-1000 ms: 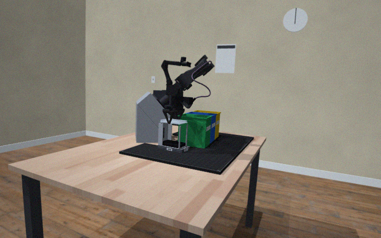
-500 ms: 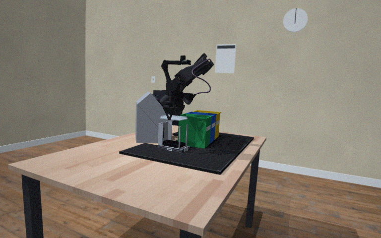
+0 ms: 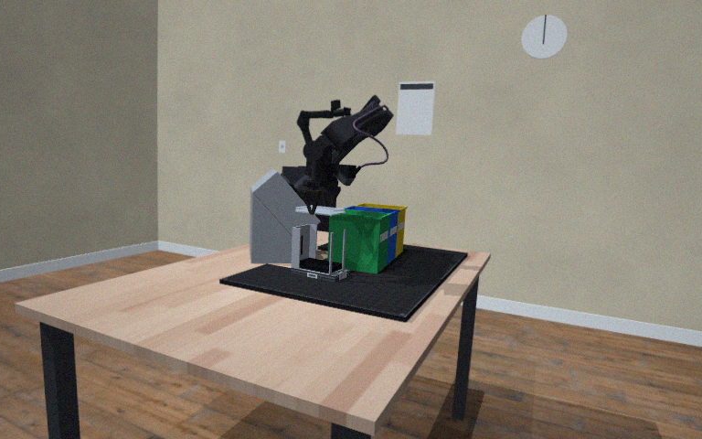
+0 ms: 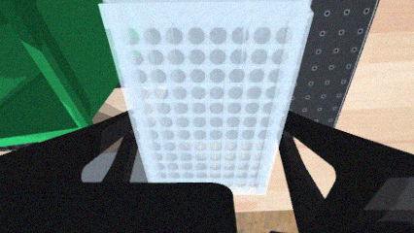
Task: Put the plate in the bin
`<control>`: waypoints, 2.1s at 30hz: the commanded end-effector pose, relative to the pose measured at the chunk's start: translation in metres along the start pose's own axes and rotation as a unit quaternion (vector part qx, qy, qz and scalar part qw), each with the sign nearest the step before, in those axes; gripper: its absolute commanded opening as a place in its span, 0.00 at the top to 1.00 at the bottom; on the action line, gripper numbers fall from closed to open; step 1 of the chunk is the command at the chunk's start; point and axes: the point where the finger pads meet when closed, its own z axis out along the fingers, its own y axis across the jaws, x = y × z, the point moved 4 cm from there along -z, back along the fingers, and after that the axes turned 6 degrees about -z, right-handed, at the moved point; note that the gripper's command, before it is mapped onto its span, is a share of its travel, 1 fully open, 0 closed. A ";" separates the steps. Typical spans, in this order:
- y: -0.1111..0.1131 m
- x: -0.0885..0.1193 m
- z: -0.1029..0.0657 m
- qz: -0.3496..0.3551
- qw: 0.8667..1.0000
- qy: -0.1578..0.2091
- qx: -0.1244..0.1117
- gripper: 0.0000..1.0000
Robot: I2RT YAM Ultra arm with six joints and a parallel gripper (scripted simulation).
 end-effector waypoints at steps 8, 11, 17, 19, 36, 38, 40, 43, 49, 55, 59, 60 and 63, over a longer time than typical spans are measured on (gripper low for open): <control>-0.003 -0.009 -0.036 -0.013 1.000 -0.012 0.022 1.00; -0.003 -0.008 -0.041 -0.013 1.000 -0.009 0.022 1.00; -0.003 -0.008 -0.047 -0.013 1.000 -0.011 0.022 1.00; -0.003 -0.008 -0.047 -0.013 1.000 -0.011 0.022 1.00; -0.003 -0.008 -0.047 -0.012 1.000 -0.011 0.022 1.00; -0.003 -0.008 -0.047 -0.012 1.000 -0.011 0.022 1.00; -0.003 -0.008 -0.047 -0.012 1.000 -0.011 0.022 1.00; -0.003 -0.008 -0.047 -0.012 1.000 -0.011 0.022 1.00; -0.003 -0.008 -0.047 -0.012 1.000 -0.011 0.022 1.00; -0.003 -0.008 -0.047 -0.012 1.000 -0.011 0.022 1.00; -0.003 -0.008 -0.047 -0.012 1.000 -0.011 0.022 1.00; -0.003 -0.008 -0.047 -0.012 1.000 -0.011 0.022 1.00; -0.003 -0.008 -0.047 -0.012 1.000 -0.011 0.022 1.00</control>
